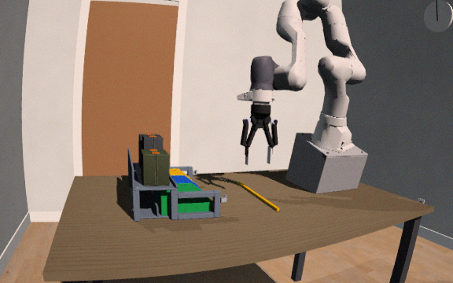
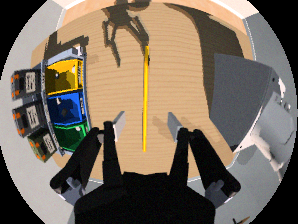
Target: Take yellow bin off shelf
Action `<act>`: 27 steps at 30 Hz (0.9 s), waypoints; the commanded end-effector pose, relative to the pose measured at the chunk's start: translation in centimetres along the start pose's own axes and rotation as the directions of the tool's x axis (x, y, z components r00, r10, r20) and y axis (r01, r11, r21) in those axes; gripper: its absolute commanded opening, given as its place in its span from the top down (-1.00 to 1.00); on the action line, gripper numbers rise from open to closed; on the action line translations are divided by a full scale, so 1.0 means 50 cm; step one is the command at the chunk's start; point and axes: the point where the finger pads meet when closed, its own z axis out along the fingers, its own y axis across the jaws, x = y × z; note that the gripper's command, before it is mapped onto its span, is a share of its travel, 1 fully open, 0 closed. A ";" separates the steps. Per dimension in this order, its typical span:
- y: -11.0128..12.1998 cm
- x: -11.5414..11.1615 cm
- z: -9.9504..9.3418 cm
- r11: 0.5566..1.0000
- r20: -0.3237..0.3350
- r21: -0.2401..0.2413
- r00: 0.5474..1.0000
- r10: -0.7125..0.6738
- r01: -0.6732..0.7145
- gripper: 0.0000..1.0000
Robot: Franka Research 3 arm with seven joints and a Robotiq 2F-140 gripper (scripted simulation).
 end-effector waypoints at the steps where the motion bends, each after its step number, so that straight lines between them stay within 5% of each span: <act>1: -0.004 0.000 -0.001 1.000 0.002 0.004 1.000 0.006 -0.006 -0.15; 6: -0.091 0.043 -0.001 1.000 -0.003 0.017 1.000 -0.010 0.010 -0.15; 18: -0.091 0.043 -0.001 1.000 -0.003 0.017 1.000 -0.010 0.010 -0.15; 23: -0.183 0.085 -0.003 1.000 -0.003 0.017 1.000 -0.010 0.010 -0.15; 27: -0.183 0.085 -0.003 1.000 -0.003 0.017 1.000 -0.010 0.010 -0.15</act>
